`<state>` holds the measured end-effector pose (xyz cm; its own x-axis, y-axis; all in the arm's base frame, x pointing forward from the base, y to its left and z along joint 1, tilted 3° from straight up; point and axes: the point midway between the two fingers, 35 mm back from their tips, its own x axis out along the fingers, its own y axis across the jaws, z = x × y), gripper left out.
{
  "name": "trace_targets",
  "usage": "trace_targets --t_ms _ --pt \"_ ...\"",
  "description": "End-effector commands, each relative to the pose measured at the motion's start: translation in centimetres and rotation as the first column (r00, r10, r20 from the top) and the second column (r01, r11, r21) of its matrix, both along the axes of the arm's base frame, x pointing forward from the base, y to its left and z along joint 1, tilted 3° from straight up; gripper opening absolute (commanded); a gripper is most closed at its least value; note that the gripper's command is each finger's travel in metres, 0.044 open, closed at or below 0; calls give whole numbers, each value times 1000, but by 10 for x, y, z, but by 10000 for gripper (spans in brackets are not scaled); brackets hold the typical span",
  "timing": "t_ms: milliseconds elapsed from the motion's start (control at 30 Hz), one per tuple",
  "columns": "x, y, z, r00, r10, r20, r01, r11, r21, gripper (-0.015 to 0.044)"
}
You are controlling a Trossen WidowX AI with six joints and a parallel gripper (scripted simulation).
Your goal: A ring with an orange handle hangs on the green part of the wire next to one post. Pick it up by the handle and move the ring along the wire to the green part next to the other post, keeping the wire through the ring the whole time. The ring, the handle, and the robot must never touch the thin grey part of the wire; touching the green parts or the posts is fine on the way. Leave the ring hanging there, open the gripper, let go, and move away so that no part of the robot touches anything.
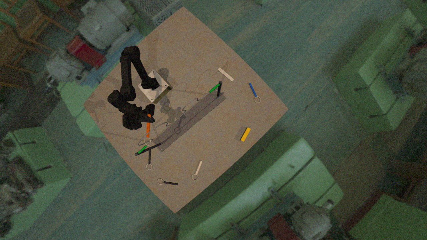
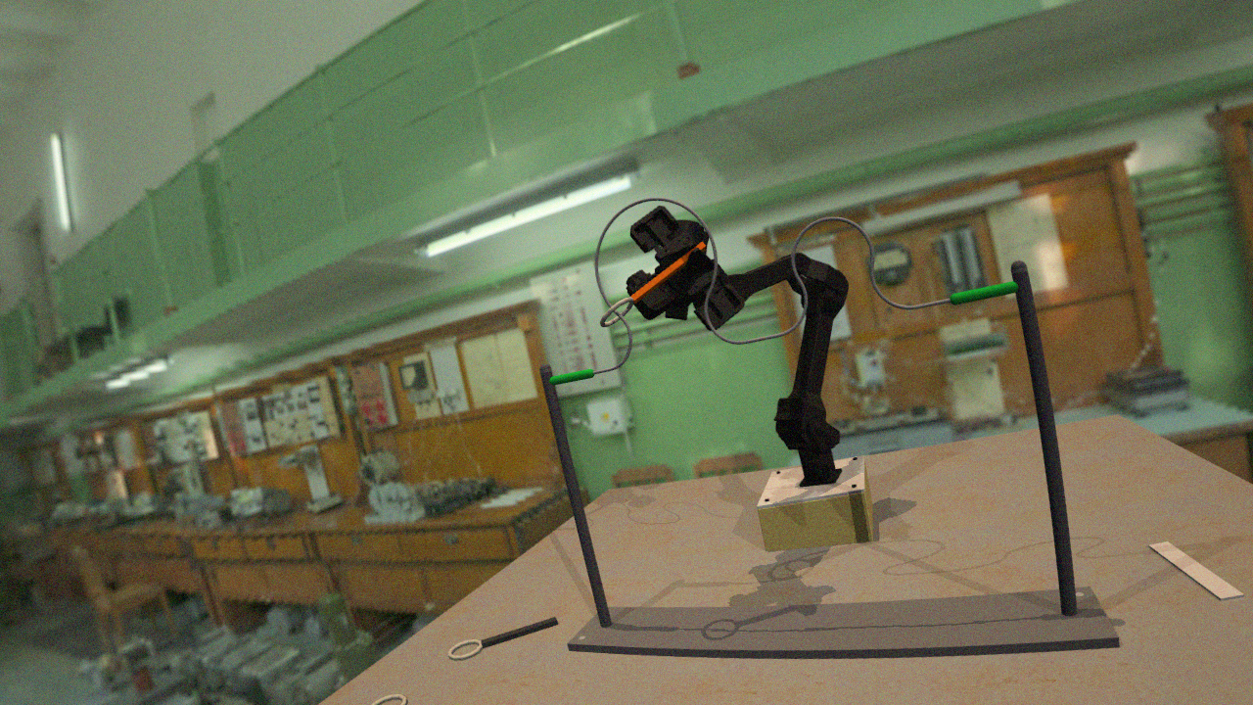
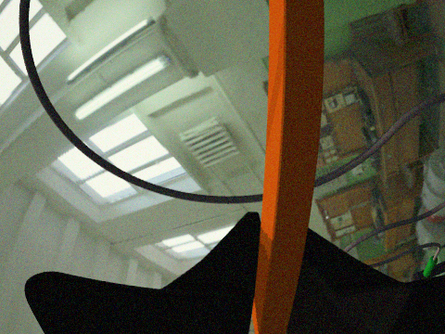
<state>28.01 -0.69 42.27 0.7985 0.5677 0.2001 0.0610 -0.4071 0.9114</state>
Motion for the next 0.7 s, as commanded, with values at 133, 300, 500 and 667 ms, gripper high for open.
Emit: trace_targets --t_ms 133,300,500,667 --pt "2 -3 5 1000 3 -4 -3 999 -35 -150" --pt "2 -4 5 1000 2 -2 -2 997 -83 -150" --pt "2 -3 5 1000 1 1 -1 990 -144 -150" --pt "2 -3 3 1000 -1 4 2 979 -204 -150"
